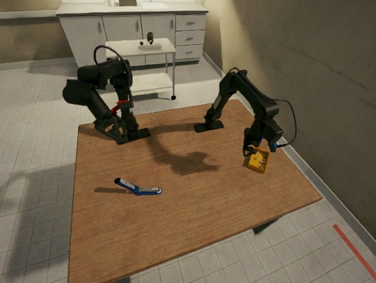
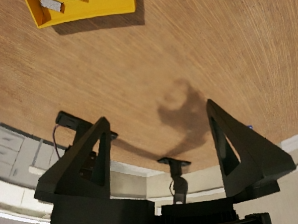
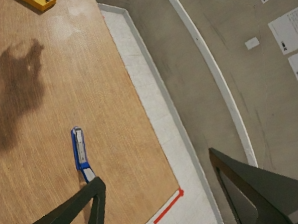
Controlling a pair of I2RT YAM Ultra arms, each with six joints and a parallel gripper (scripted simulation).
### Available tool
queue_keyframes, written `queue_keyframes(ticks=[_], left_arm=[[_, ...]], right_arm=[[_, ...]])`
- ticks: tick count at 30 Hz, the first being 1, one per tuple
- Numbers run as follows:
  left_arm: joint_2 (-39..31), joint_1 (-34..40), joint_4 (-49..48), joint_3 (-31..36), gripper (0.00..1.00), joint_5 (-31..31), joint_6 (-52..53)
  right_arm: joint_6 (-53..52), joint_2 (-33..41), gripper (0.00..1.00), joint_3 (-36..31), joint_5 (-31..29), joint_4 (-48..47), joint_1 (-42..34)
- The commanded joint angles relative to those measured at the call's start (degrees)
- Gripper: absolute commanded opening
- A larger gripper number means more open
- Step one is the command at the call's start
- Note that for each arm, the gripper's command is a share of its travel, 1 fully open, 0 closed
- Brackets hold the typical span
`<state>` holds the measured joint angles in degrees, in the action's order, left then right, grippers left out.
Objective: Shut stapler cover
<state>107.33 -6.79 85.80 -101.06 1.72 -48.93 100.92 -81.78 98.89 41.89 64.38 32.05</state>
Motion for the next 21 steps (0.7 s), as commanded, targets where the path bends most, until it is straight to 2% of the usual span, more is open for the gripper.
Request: queue_keyframes(ticks=[1,17,21], left_arm=[[-0.79,0.00,-0.25,-0.65,1.00,-0.43,0.00],[-0.79,0.00,-0.25,-0.65,1.00,-0.43,0.00],[-1.19,0.72,-3.14,0.57,1.00,-0.67,1.36]], right_arm=[[-0.24,0.77,1.00,0.83,0.74,-0.18,-0.01],[-0.24,0.77,1.00,0.83,0.74,-0.18,-0.01],[-2.65,0.82,1.00,-0.60,-1.91,-2.12,-0.48]])
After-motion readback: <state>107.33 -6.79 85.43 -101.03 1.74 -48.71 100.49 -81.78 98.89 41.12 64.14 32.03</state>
